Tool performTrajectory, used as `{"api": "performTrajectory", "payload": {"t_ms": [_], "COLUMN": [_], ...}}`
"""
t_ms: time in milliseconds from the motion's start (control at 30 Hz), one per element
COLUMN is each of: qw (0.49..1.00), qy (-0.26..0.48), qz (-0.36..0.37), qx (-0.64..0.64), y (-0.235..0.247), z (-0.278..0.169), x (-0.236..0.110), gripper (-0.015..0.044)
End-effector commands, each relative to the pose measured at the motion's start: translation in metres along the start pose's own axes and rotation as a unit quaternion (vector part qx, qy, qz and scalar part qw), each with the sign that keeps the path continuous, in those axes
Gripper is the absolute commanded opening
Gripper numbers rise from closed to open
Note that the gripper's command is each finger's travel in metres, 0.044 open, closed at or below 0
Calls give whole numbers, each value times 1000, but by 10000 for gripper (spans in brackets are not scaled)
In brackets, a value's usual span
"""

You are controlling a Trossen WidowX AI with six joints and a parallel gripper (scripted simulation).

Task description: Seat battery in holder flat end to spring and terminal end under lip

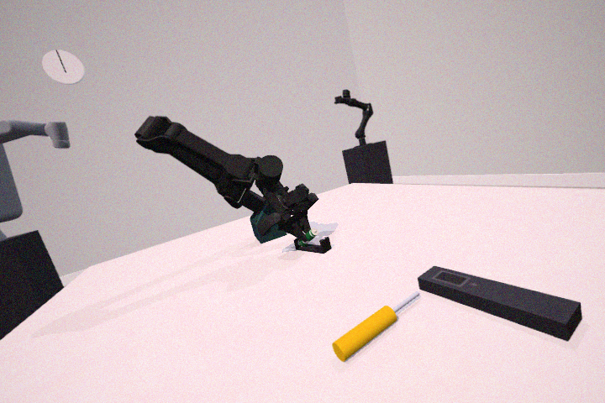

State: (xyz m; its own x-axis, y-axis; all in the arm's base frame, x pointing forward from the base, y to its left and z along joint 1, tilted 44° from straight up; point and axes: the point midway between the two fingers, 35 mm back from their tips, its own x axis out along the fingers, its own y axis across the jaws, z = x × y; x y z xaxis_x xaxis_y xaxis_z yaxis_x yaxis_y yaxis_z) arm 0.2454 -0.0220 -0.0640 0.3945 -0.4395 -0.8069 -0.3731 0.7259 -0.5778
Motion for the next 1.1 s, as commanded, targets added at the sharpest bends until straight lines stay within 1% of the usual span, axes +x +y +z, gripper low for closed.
{"api": "performTrajectory", "payload": {"t_ms": [0, 333, 1067], "qw": [1000, 1000, 998], "qy": [8, 12, 68], "qz": [0, 2, 12], "qx": [-1, -1, 7], "y": [1, 1, 3], "z": [-5, -5, 0], "x": [0, 0, 8], "gripper": [64, 64, 64]}}
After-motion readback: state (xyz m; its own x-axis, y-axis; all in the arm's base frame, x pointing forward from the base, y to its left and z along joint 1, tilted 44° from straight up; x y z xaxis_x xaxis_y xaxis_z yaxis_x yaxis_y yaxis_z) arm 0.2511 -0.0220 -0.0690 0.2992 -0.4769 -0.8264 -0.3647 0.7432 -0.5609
